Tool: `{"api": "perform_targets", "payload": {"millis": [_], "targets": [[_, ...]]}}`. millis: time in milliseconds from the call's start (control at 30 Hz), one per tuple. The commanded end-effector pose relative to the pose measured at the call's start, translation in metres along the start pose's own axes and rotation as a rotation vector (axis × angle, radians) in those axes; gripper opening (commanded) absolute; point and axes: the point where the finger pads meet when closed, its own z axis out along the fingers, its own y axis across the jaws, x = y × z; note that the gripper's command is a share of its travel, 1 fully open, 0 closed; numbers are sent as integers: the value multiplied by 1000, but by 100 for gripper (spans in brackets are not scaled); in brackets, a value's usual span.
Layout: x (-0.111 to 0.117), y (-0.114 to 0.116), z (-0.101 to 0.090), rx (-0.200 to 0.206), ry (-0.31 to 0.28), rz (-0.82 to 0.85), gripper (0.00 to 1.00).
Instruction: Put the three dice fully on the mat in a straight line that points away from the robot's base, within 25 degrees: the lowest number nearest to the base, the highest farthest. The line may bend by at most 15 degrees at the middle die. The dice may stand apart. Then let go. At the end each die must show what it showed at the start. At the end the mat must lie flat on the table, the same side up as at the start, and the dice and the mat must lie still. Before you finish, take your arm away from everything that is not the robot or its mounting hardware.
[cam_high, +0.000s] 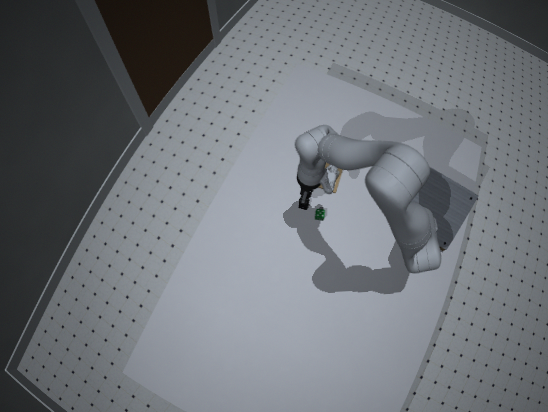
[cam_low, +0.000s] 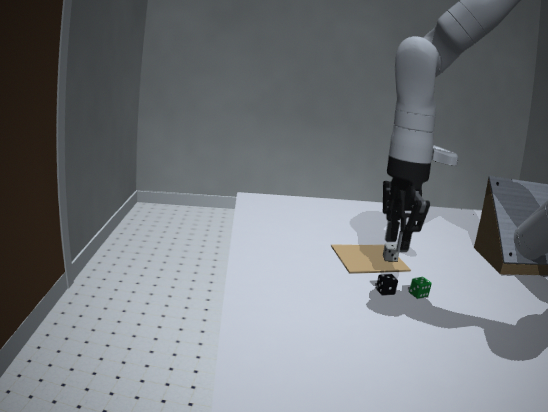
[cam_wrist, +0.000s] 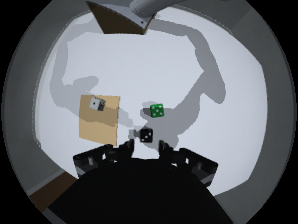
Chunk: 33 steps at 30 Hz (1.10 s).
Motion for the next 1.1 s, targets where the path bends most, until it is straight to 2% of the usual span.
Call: {"api": "perform_targets", "payload": {"millis": [0,1067], "targets": [[0,0,-1,1,-1,0,46],[0,0,4,2,-1,1,46]]}}
